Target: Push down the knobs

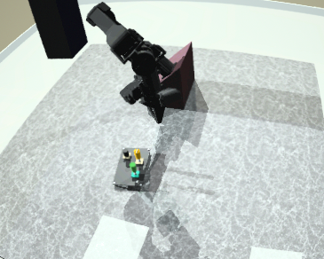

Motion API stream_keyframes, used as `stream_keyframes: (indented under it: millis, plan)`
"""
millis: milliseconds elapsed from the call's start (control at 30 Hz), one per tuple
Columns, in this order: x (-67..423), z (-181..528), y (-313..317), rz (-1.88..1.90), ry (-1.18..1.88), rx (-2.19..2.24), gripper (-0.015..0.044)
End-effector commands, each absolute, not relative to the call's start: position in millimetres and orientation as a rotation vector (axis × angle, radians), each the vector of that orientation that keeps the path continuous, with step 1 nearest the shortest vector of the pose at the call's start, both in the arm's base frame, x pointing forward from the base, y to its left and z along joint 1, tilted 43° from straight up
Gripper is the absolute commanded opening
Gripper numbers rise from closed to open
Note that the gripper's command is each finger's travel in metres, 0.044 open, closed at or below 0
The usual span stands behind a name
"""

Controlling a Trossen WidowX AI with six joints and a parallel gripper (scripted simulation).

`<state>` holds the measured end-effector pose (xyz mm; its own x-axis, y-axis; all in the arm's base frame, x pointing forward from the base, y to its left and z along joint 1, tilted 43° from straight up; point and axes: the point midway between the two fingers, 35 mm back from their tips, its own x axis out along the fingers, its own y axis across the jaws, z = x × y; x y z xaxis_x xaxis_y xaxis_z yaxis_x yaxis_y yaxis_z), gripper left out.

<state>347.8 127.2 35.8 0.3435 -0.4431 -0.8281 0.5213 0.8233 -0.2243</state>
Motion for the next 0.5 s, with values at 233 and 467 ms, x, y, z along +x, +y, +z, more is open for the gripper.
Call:
stream_keyframes:
  millis: [233, 467]
  plan:
    - [355.9, 31.0, 86.1, -0.932, 0.935, 0.341, 0.0000]
    - [357.7, 28.4, 60.8, -1.112, 0.837, 0.490, 0.0000]
